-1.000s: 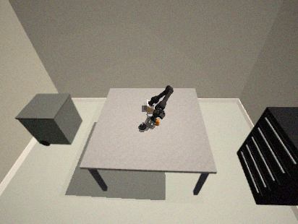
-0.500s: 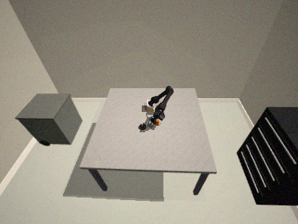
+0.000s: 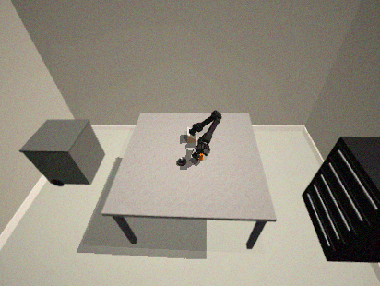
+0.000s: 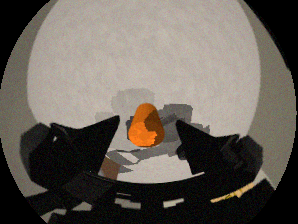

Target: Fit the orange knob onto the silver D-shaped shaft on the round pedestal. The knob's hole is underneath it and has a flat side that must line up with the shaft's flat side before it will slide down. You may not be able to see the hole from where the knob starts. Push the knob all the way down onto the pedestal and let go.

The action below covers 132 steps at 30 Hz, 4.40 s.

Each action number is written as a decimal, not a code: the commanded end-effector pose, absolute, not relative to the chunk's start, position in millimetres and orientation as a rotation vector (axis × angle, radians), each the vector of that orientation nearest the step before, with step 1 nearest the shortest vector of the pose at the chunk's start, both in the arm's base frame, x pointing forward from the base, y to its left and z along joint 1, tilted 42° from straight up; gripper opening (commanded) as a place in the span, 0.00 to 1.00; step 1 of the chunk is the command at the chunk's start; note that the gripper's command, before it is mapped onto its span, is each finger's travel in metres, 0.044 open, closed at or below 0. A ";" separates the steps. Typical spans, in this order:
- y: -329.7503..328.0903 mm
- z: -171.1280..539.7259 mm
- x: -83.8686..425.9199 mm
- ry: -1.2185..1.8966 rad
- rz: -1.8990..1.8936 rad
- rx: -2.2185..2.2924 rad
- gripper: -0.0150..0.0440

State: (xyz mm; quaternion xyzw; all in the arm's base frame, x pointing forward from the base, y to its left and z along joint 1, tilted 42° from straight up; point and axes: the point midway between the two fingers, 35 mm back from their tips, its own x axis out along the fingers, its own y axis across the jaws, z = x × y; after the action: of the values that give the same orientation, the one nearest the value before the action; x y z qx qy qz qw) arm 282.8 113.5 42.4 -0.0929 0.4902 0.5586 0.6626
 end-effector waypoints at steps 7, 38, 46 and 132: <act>124.6 29.8 277.8 1.112 1.266 -0.196 1.00; 107.0 47.6 286.7 1.115 1.260 -0.202 0.25; 90.2 65.0 292.0 1.117 1.257 -0.205 0.25; -48.7 -9.4 345.1 1.116 1.255 -0.206 0.25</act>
State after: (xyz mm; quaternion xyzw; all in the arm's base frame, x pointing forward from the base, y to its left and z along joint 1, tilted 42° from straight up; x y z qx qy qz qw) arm 341.7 -39.6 -1.4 -0.0847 0.4958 0.5581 0.6599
